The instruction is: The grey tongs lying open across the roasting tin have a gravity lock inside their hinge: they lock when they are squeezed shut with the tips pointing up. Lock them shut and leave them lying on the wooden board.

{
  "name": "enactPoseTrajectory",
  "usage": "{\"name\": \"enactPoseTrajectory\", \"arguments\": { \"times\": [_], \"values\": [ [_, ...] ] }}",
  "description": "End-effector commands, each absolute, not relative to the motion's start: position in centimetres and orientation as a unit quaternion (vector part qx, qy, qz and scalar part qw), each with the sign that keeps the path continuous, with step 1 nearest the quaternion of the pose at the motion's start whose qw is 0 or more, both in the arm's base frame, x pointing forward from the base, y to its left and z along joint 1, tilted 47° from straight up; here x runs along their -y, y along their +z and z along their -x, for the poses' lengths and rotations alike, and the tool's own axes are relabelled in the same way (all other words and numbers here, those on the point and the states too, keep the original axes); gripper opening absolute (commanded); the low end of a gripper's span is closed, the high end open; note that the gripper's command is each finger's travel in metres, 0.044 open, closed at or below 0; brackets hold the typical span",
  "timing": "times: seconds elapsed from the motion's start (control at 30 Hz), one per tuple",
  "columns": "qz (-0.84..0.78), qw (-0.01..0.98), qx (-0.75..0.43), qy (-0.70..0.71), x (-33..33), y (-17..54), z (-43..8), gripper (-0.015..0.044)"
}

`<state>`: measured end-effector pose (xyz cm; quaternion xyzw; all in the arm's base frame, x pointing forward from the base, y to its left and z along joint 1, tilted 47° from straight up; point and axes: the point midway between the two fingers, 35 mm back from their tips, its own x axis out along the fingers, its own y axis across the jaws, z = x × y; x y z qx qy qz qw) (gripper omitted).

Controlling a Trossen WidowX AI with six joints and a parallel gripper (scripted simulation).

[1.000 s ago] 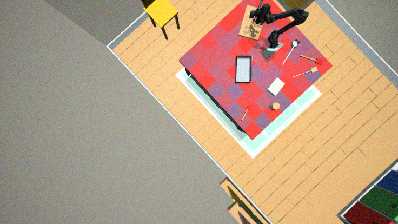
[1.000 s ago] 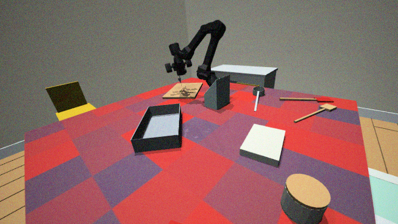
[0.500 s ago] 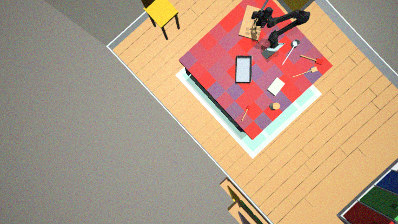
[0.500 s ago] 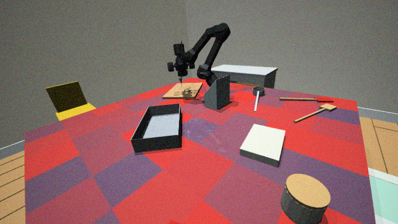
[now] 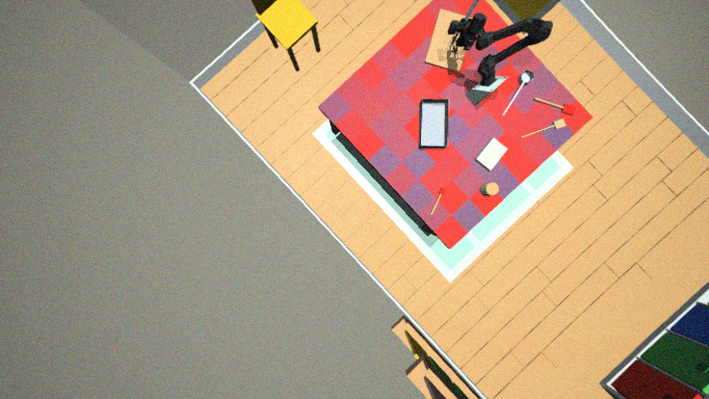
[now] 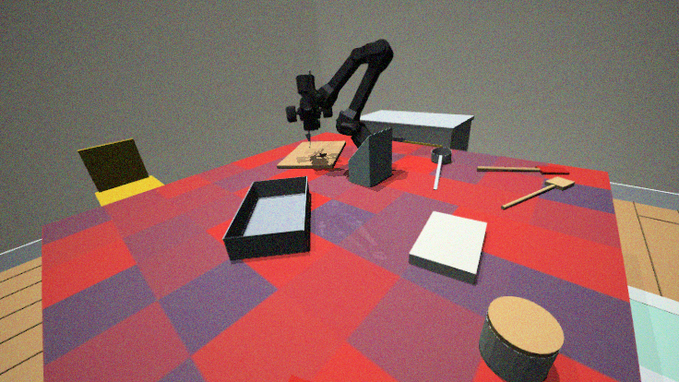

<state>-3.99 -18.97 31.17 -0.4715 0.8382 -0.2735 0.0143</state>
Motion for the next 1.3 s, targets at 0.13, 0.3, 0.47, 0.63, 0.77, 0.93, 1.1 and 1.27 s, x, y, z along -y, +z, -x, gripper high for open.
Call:
{"name": "enactPoseTrajectory", "arguments": {
  "times": [0.13,0.3,0.47,0.63,0.77,0.93,1.1,1.27],
  "values": [
    [0.47,0.014,-0.839,-0.273,18.9,31.2,4.0,-0.015],
    [0.47,0.014,-0.839,-0.273,18.9,31.2,4.0,-0.015],
    [0.47,0.014,-0.839,-0.273,18.9,31.2,4.0,-0.015],
    [0.476,0.007,-0.839,-0.264,19.3,31.6,3.9,-0.015],
    [0.488,0.0,-0.838,-0.246,20.0,32.5,3.8,-0.015],
    [0.506,-0.012,-0.839,-0.201,21.3,33.6,3.7,-0.015],
    [0.524,-0.013,-0.838,-0.154,22.5,34.4,3.8,-0.015],
    [0.54,-0.003,-0.835,-0.108,23.6,34.8,4.0,-0.015]
  ]
}}
